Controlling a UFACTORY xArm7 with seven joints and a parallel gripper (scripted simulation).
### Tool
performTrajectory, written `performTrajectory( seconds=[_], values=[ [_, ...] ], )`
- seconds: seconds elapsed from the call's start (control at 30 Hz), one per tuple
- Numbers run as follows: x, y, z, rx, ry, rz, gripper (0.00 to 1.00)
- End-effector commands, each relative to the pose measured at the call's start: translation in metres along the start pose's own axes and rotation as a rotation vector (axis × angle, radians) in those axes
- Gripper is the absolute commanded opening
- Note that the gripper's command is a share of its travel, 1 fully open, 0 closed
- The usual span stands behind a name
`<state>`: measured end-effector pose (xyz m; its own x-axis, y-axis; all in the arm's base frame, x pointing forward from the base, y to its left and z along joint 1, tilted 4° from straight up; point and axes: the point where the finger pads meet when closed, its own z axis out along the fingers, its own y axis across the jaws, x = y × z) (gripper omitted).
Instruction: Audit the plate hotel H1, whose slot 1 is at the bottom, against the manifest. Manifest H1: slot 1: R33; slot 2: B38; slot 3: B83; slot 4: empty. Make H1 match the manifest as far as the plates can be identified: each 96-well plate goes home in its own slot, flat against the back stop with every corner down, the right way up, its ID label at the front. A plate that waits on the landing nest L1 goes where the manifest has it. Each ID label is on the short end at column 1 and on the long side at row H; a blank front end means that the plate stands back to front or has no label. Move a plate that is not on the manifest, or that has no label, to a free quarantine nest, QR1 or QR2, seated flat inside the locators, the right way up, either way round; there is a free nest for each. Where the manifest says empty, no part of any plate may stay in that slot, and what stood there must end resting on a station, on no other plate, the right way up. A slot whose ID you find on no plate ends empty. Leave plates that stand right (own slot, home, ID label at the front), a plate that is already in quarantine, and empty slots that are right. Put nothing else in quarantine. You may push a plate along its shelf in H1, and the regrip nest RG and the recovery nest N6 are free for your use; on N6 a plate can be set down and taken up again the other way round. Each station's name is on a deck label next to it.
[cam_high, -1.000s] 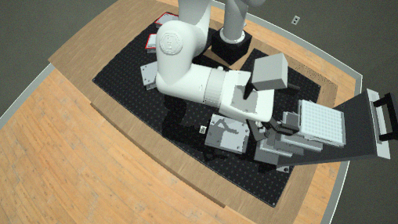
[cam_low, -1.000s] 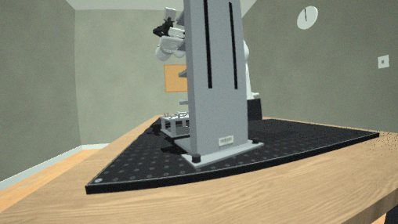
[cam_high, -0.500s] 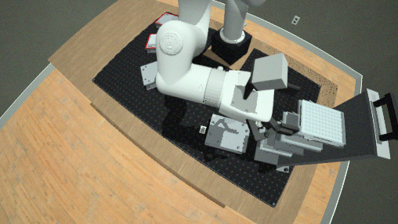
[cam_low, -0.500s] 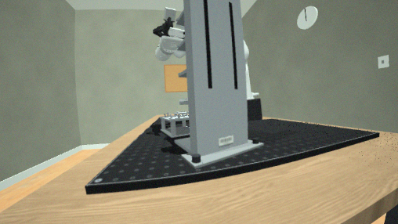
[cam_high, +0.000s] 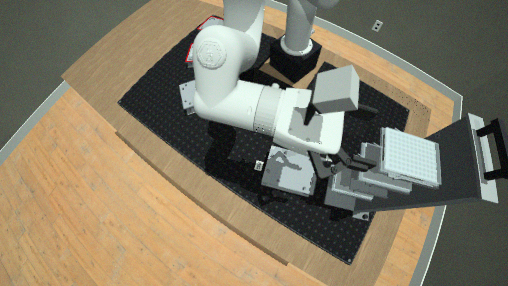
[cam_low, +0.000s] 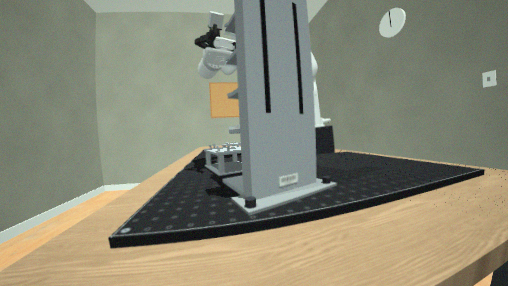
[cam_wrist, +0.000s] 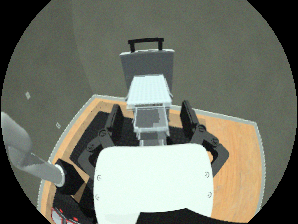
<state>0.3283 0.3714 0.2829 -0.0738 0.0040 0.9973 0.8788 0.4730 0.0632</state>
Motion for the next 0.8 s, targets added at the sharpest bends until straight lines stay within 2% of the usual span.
performTrajectory(
  seconds=[0.0, 0.17, 0.43, 0.77],
  values=[
    [0.001, 0.0, -0.009, 0.001, -0.001, -0.004, 1.0],
    [0.001, 0.0, -0.02, 0.001, -0.001, -0.004, 1.0],
    [-0.009, 0.0, -0.02, 0.001, -0.001, -0.004, 1.0],
    [-0.036, 0.001, -0.02, 0.001, -0.001, -0.004, 1.0]
  ],
)
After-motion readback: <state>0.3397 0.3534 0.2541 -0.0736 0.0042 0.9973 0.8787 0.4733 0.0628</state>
